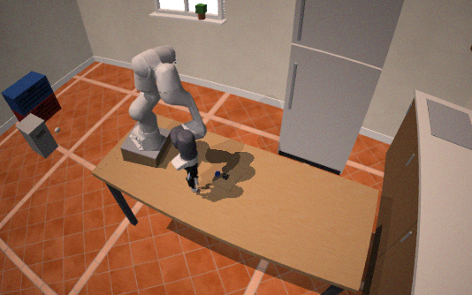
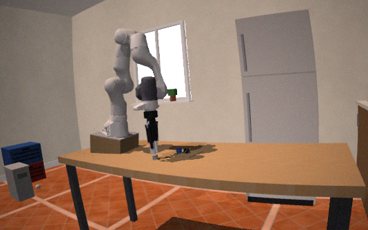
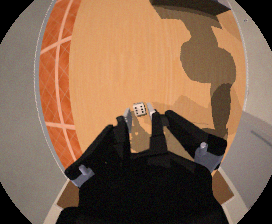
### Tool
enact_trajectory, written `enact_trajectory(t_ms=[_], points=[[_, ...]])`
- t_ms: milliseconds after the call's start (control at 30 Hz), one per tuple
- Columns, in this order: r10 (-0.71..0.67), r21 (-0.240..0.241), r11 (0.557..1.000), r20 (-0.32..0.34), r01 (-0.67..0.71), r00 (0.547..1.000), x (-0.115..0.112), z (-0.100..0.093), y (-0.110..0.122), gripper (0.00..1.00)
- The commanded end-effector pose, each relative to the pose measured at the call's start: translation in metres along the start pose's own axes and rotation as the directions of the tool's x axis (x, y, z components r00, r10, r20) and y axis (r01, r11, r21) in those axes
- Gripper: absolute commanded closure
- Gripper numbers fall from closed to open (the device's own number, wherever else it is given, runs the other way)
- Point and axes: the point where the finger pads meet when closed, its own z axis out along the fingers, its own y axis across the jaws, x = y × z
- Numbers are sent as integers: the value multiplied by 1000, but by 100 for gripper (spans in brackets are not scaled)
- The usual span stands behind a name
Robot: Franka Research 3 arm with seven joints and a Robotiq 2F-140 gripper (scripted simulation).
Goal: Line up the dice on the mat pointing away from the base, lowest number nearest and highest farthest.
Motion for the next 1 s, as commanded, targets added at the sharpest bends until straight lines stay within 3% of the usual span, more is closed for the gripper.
enact_trajectory(t_ms=[0,967], points=[[-3,1,1000,1,3,1000,1,0,-1,75],[-3,1,1000,1,3,1000,1,31,-1,75]])
